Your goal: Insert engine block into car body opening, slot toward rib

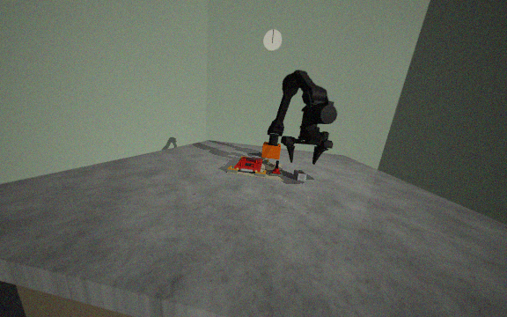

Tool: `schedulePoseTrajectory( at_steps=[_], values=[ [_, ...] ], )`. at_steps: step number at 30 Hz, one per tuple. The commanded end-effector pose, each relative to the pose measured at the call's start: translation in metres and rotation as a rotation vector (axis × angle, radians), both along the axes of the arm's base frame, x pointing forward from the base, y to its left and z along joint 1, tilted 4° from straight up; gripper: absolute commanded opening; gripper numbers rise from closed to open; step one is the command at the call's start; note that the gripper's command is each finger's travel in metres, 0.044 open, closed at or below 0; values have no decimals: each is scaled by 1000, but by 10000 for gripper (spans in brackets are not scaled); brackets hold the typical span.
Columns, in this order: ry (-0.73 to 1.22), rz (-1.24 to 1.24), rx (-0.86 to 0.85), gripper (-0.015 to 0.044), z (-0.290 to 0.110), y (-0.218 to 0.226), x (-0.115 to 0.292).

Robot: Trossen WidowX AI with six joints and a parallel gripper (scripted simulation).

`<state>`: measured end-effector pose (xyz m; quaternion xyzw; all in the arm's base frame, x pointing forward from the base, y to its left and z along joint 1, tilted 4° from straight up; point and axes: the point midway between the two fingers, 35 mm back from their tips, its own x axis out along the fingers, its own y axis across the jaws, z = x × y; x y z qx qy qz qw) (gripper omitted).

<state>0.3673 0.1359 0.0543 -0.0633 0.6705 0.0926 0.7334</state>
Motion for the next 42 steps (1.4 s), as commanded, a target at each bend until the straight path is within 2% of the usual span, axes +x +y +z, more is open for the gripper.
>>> schedulePoseTrajectory(
  at_steps=[1, 4, 26, 37, 42],
  values=[
    [2, -6, -1, 440, -10, 0, -1],
    [2, -6, -1, 440, -23, 0, -1],
    [2, -6, -1, 440, -50, 0, 1],
    [2, -6, -1, 151, -50, 0, 1],
    [2, -6, -1, 118, -50, 0, 1]
  ],
)
